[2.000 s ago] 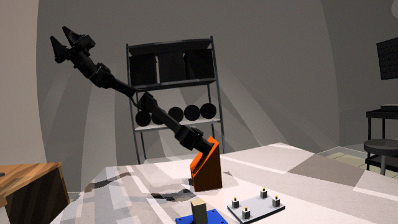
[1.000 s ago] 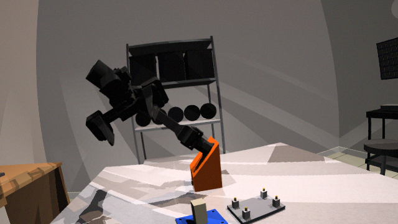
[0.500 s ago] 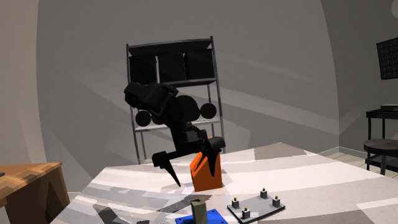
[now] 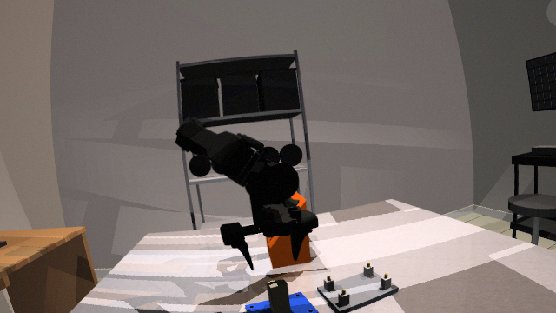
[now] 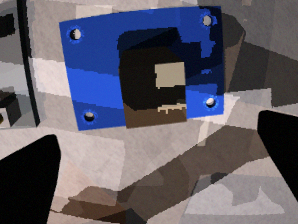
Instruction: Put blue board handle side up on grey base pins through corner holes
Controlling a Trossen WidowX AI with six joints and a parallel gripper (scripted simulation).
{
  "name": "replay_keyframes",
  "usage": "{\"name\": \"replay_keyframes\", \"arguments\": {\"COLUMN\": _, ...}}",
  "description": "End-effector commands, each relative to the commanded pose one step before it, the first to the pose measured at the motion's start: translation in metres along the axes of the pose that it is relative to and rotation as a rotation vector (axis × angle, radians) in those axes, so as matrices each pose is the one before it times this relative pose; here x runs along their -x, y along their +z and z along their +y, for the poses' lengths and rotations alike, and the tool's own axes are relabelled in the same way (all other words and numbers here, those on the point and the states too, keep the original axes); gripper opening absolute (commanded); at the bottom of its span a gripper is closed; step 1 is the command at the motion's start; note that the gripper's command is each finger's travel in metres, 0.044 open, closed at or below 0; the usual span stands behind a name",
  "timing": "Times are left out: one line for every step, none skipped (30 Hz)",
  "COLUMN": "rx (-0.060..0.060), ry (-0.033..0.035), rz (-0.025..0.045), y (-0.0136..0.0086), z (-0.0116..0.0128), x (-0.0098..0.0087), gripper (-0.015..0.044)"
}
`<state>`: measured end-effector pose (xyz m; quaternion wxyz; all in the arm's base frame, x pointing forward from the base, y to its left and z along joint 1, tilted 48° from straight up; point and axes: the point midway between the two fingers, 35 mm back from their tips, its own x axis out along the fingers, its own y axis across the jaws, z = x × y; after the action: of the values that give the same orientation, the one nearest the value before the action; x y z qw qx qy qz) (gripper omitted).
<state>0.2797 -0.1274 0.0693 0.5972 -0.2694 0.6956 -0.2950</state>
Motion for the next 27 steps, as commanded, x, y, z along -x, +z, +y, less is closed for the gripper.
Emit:
{"name": "replay_keyframes", "arguments": {"rx": 0.0088, "ry": -0.0067, "rz": 0.00252, "y": -0.00055, "z": 0.00048, "x": -0.01045, "gripper": 0.044}}
{"name": "replay_keyframes", "arguments": {"rx": 0.0, "ry": 0.0, "rz": -0.00002, "y": 0.00028, "z": -0.00014, "x": -0.0012, "gripper": 0.044}}
{"name": "replay_keyframes", "arguments": {"rx": -0.0001, "ry": -0.00007, "rz": -0.00005, "y": 0.00079, "z": -0.00045, "x": -0.00359, "gripper": 0.044}}
{"name": "replay_keyframes", "arguments": {"rx": -0.0001, "ry": -0.0003, "rz": -0.00002, "y": 0.00109, "z": -0.00072, "x": -0.00539, "gripper": 0.044}}
{"name": "replay_keyframes", "arguments": {"rx": -0.0001, "ry": -0.00033, "rz": 0.00003, "y": 0.00066, "z": -0.00051, "x": -0.0036, "gripper": 0.044}}
{"name": "replay_keyframes", "arguments": {"rx": 0.0, "ry": -0.00013, "rz": 0.00002, "y": 0.00021, "z": -0.00018, "x": -0.0012, "gripper": 0.044}}
{"name": "replay_keyframes", "arguments": {"rx": 0.0, "ry": 0.0, "rz": 0.0, "y": 0.0, "z": 0.0, "x": 0.0, "gripper": 0.044}}
{"name": "replay_keyframes", "arguments": {"rx": 0.0, "ry": 0.0, "rz": 0.0, "y": 0.0, "z": 0.0, "x": 0.0, "gripper": 0.044}}
{"name": "replay_keyframes", "arguments": {"rx": 0.0, "ry": 0.00004, "rz": -0.00001, "y": 0.00003, "z": 0.00001, "x": -0.00027, "gripper": 0.044}}
{"name": "replay_keyframes", "arguments": {"rx": 0.0, "ry": 0.00013, "rz": -0.00002, "y": 0.00009, "z": 0.00004, "x": -0.00082, "gripper": 0.044}}
{"name": "replay_keyframes", "arguments": {"rx": 0.0, "ry": 0.0002, "rz": -0.00003, "y": 0.00014, "z": 0.00006, "x": -0.00136, "gripper": 0.044}}
{"name": "replay_keyframes", "arguments": {"rx": 0.0, "ry": 0.00023, "rz": -0.00003, "y": 0.00016, "z": 0.00007, "x": -0.00163, "gripper": 0.044}}
{"name": "replay_keyframes", "arguments": {"rx": 0.0, "ry": 0.00021, "rz": -0.00003, "y": 0.00015, "z": 0.00006, "x": -0.00163, "gripper": 0.044}}
{"name": "replay_keyframes", "arguments": {"rx": 0.0, "ry": 0.00019, "rz": -0.00003, "y": 0.00014, "z": 0.00006, "x": -0.00163, "gripper": 0.044}}
{"name": "replay_keyframes", "arguments": {"rx": 0.0, "ry": 0.00018, "rz": -0.00002, "y": 0.00013, "z": 0.00006, "x": -0.00163, "gripper": 0.044}}
{"name": "replay_keyframes", "arguments": {"rx": 0.0, "ry": 0.00016, "rz": -0.00002, "y": 0.00012, "z": 0.00005, "x": -0.00163, "gripper": 0.044}}
{"name": "replay_keyframes", "arguments": {"rx": 0.0, "ry": 0.00014, "rz": -0.00002, "y": 0.00011, "z": 0.00005, "x": -0.00163, "gripper": 0.044}}
{"name": "replay_keyframes", "arguments": {"rx": 0.0, "ry": 0.00013, "rz": -0.00002, "y": 0.0001, "z": 0.00004, "x": -0.00163, "gripper": 0.044}}
{"name": "replay_keyframes", "arguments": {"rx": 0.0, "ry": 0.00012, "rz": -0.00003, "y": 0.00009, "z": 0.00004, "x": -0.00162, "gripper": 0.044}}
{"name": "replay_keyframes", "arguments": {"rx": 0.0, "ry": 0.0001, "rz": -0.00003, "y": 0.00008, "z": 0.00003, "x": -0.00162, "gripper": 0.044}}
{"name": "replay_keyframes", "arguments": {"rx": 0.0, "ry": 0.00008, "rz": -0.00003, "y": 0.00007, "z": 0.00003, "x": -0.00162, "gripper": 0.044}}
{"name": "replay_keyframes", "arguments": {"rx": 0.0, "ry": 0.00006, "rz": -0.00002, "y": 0.00006, "z": 0.00003, "x": -0.00162, "gripper": 0.044}}
{"name": "replay_keyframes", "arguments": {"rx": 0.0, "ry": 0.00005, "rz": -0.00002, "y": 0.00005, "z": 0.00002, "x": -0.00161, "gripper": 0.044}}
{"name": "replay_keyframes", "arguments": {"rx": 0.0, "ry": 0.00003, "rz": -0.00002, "y": 0.00004, "z": 0.00002, "x": -0.00161, "gripper": 0.044}}
{"name": "replay_keyframes", "arguments": {"rx": 0.0, "ry": 0.00001, "rz": -0.00001, "y": 0.00003, "z": 0.00001, "x": -0.00161, "gripper": 0.044}}
{"name": "replay_keyframes", "arguments": {"rx": 0.0, "ry": 0.0, "rz": -0.00001, "y": 0.00002, "z": 0.00001, "x": -0.00161, "gripper": 0.044}}
{"name": "replay_keyframes", "arguments": {"rx": 0.0, "ry": -0.00002, "rz": -0.00001, "y": 0.00001, "z": 0.00001, "x": -0.0016, "gripper": 0.044}}
